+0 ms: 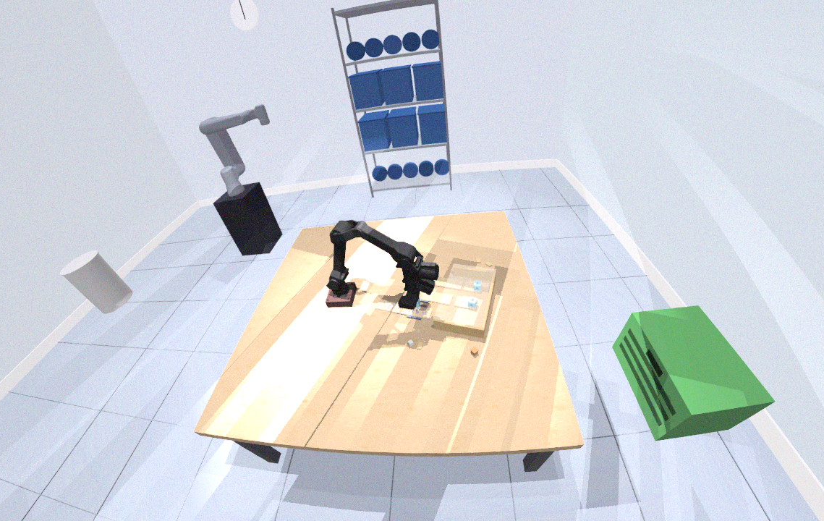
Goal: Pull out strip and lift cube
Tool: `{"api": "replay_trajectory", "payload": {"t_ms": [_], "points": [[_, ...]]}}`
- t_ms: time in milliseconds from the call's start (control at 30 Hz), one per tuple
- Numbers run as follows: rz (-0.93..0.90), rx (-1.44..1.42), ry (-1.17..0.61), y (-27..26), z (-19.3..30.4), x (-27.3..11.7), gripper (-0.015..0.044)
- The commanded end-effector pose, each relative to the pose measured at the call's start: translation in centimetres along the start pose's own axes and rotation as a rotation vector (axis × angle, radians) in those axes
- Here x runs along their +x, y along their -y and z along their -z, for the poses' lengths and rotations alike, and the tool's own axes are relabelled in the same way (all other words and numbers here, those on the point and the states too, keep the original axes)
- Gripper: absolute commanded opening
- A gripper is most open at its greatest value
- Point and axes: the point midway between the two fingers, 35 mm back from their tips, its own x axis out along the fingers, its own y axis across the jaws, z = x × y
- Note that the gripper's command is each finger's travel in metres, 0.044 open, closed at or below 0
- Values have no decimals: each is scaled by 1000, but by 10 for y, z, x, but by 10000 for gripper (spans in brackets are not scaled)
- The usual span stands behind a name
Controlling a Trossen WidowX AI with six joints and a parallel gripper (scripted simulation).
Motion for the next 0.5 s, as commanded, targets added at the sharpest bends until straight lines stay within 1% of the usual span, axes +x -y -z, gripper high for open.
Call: {"api": "replay_trajectory", "payload": {"t_ms": [0, 133, 467], "points": [[-3, 1, 0, 0, 13, -8, 0], [-3, 1, 0, 0, 15, -8, 0], [-3, 1, -2, -1, 51, -8, 0]]}}
